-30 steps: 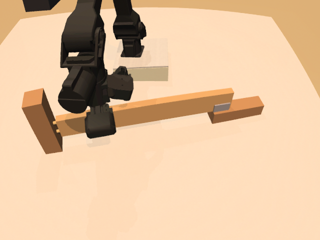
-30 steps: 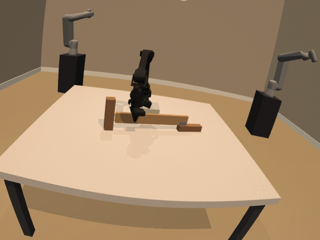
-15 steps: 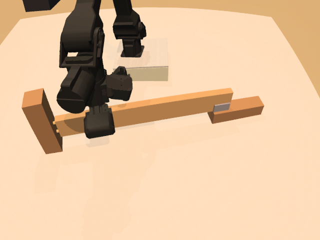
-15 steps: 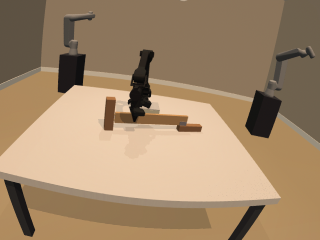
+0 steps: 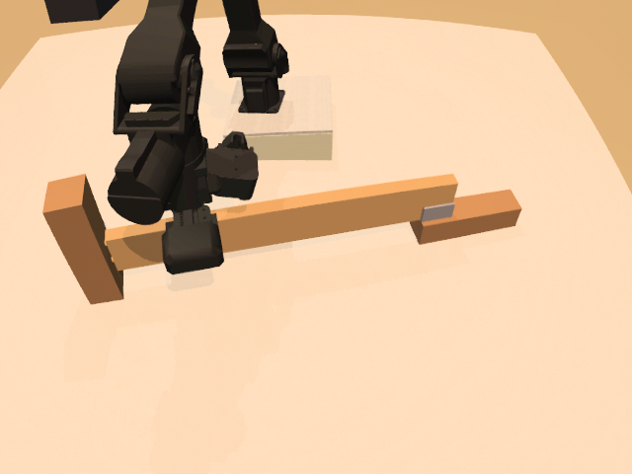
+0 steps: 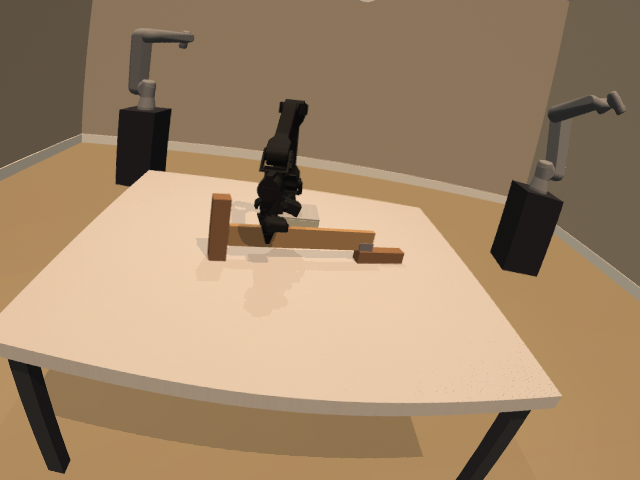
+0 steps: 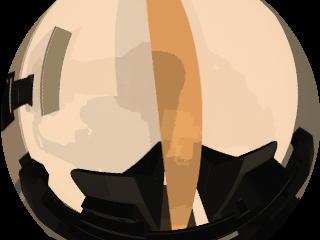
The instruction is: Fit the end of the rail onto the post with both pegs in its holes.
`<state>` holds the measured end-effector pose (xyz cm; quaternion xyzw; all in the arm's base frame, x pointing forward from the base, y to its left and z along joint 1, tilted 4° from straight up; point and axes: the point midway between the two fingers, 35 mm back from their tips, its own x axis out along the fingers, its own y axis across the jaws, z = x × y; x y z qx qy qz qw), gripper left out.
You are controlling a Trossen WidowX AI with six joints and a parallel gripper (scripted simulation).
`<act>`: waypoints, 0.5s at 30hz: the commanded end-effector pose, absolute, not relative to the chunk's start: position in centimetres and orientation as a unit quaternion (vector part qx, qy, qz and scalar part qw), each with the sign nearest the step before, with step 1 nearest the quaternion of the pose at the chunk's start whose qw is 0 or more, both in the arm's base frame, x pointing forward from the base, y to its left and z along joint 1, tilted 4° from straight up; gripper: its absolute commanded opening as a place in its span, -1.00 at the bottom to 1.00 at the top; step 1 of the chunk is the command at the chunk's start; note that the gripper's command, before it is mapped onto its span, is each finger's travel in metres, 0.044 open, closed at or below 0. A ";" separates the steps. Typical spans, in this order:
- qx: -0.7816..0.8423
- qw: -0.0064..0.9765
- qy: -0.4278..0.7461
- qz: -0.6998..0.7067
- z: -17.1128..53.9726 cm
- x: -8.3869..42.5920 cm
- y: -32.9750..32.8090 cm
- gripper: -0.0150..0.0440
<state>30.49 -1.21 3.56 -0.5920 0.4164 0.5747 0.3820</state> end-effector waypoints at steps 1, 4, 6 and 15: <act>-0.597 0.383 0.414 0.570 3.9 30.9 -1.4 -0.49; -0.597 0.383 0.414 0.570 3.9 31.0 -1.5 -0.49; -0.597 0.383 0.415 0.570 3.9 31.0 -1.6 -0.49; -0.592 0.382 0.417 0.574 3.6 30.6 -1.6 -0.22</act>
